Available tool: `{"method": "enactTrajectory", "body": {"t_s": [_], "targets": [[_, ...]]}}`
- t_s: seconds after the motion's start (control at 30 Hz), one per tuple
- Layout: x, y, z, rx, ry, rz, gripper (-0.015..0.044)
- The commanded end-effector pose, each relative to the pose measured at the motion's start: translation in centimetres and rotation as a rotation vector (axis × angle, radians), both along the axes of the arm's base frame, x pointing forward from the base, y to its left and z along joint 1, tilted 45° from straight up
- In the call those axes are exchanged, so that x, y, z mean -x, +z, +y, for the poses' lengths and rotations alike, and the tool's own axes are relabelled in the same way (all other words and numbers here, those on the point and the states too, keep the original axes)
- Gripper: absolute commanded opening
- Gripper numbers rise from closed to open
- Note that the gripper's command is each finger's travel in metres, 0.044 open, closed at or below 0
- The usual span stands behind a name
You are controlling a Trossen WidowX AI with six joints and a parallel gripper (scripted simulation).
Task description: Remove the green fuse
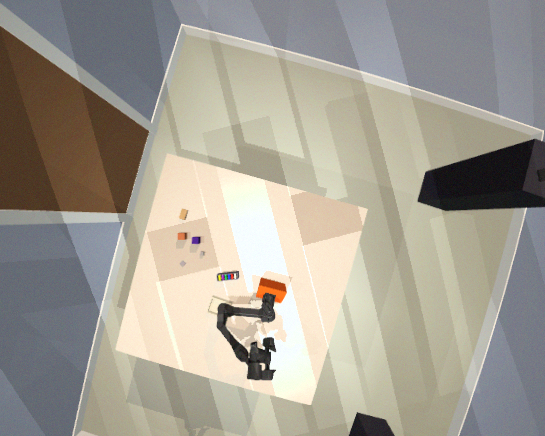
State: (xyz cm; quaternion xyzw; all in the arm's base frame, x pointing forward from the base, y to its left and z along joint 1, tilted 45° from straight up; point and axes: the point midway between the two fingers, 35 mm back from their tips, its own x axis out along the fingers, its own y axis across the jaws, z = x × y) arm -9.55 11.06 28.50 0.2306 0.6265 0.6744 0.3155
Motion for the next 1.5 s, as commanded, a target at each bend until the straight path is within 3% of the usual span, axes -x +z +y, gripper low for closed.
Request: {"method": "enactTrajectory", "body": {"t_s": [0.0,0.17,0.4,0.6,0.8,1.0,1.17,1.33,1.47], "targets": [[0.1,0.0,-0.1,-0.004,0.007,-0.007,0.0374],[3.8,-0.4,-3.4,-0.176,0.257,-0.235,0.0242],[8.6,-2.7,-14.0,-0.71,0.874,-0.639,0.0069],[7.9,-5.3,-22.5,-1.235,1.321,-0.785,0.0069],[4.6,-7.7,-28.6,-1.738,1.66,-0.764,0.0069],[-0.4,-10.2,-33.3,-2.263,1.939,-0.589,0.0069],[-5.5,-12.4,-35.8,-2.719,2.109,-0.297,0.0069],[-11.0,-14.5,-37.0,-3.139,2.191,0.161,0.0069],[-15.5,-16.4,-37.1,-3.414,2.164,0.67,0.0069]]}}
